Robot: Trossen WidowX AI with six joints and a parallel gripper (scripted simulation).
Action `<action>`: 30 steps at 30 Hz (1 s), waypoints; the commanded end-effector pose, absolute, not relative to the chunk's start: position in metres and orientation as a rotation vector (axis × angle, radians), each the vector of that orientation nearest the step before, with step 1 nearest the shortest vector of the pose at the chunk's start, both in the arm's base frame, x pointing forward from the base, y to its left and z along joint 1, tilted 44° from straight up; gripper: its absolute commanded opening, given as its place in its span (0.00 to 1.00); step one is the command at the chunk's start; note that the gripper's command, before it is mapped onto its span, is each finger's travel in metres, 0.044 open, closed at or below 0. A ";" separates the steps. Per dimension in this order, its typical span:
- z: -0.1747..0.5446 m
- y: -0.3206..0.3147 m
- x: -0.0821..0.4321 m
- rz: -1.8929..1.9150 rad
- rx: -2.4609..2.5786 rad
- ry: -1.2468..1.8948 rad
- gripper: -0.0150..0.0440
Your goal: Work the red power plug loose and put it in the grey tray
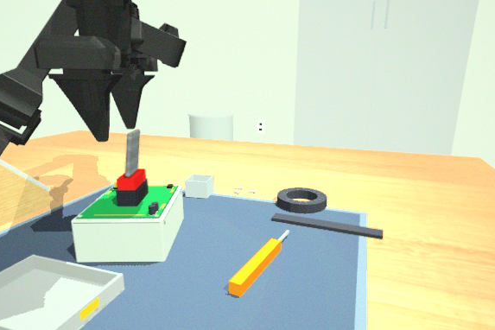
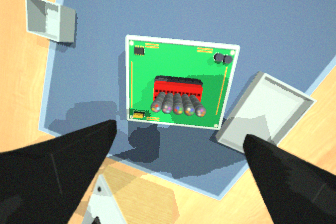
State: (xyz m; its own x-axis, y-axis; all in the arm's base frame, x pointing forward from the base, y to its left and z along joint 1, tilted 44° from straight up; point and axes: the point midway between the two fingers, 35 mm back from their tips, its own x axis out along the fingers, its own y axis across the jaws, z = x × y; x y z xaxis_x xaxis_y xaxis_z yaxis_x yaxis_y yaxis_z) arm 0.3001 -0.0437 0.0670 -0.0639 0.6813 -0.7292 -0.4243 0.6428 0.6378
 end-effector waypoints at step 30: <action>0.049 -0.015 0.309 0.923 0.244 1.358 0.98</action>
